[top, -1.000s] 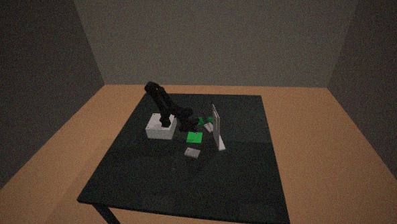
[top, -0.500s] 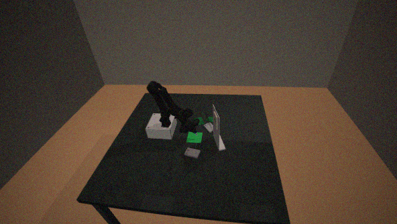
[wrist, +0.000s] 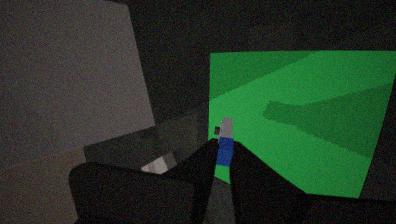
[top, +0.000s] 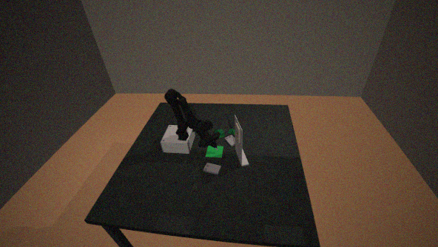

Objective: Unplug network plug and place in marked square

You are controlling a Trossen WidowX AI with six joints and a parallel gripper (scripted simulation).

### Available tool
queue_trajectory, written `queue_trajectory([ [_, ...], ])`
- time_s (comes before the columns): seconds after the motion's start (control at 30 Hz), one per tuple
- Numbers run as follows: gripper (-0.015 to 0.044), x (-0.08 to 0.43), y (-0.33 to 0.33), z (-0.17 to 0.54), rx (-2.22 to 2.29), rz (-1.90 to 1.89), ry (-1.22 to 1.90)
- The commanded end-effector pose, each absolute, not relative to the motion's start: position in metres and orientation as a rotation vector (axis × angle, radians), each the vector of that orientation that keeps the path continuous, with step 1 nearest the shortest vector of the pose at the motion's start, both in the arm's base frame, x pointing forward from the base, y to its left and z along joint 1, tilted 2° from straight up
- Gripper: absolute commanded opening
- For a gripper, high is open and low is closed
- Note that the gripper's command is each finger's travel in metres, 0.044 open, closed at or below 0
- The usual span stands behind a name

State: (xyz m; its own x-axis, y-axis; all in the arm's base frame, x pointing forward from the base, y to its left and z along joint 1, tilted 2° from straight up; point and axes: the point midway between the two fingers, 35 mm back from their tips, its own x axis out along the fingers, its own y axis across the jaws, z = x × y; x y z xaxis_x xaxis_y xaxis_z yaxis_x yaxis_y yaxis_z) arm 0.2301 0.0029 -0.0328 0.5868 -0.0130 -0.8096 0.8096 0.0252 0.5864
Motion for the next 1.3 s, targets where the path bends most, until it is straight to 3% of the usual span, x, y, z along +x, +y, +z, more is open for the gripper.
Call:
queue_trajectory([
  [0.0, 0.0, 0.226, 0.003, -0.038, 1.407, -0.742, 0.744],
  [1.27, 0.0, 0.221, 0.002, -0.055, 1.407, -0.743, 0.745],
])
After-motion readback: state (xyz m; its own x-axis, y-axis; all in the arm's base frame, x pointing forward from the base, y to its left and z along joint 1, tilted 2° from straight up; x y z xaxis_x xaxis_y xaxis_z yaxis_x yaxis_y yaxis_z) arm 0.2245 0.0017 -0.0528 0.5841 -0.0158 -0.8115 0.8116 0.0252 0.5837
